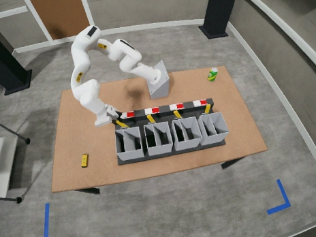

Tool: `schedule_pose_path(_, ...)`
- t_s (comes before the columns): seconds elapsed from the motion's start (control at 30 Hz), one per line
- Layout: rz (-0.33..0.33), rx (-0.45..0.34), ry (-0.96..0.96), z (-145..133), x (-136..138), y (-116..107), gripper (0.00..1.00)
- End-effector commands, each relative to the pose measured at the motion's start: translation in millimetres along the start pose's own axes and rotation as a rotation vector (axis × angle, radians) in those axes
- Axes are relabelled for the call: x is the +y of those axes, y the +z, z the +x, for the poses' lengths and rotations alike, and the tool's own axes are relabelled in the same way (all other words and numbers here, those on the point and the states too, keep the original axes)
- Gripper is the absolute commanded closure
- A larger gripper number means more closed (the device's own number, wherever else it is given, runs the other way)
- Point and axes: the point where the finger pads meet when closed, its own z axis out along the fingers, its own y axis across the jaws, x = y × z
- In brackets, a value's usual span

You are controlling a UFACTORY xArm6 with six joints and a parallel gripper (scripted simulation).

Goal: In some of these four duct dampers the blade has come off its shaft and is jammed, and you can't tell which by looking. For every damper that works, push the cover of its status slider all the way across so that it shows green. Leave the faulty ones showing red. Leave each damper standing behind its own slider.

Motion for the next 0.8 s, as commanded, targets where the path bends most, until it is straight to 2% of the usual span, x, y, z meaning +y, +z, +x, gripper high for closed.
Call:
schedule_pose_path(0.0,0.000,0.003,0.000,0.8,0.2,7.8,0.61)
schedule_pose_path(0.33,0.000,0.003,0.000,1.0,0.4,27.4,0.61)
schedule_pose_path(0.77,0.000,0.003,0.000,1.1,0.5,36.3,0.61)
